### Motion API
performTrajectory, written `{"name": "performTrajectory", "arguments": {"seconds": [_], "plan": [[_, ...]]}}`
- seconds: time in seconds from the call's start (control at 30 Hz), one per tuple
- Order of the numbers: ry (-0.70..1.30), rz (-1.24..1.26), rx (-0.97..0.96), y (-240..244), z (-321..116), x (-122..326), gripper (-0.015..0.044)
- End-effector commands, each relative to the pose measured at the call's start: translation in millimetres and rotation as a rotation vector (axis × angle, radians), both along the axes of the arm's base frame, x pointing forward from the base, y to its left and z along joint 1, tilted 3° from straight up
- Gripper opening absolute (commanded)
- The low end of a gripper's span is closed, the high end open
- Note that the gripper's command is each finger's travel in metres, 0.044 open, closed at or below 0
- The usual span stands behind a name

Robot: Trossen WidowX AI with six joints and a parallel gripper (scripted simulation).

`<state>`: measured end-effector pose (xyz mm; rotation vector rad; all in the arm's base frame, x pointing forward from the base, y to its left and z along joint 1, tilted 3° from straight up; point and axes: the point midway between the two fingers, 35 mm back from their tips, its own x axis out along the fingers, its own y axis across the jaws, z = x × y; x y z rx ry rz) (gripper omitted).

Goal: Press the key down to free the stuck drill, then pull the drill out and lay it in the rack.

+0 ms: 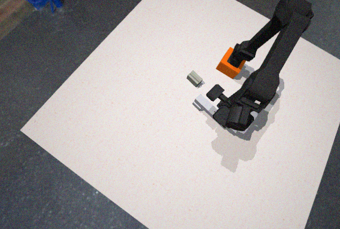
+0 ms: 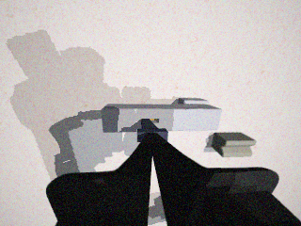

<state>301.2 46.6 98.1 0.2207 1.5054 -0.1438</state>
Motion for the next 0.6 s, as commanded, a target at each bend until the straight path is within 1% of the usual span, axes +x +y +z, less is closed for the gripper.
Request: {"name": "performTrajectory", "arguments": {"seconds": [0.0, 0.57], "plan": [[0.04, 0.005, 0.007, 4.7, -14.9, -5.8, 0.0], [0.04, 0.005, 0.007, 6.4, -22.2, -6.0, 0.0]]}}
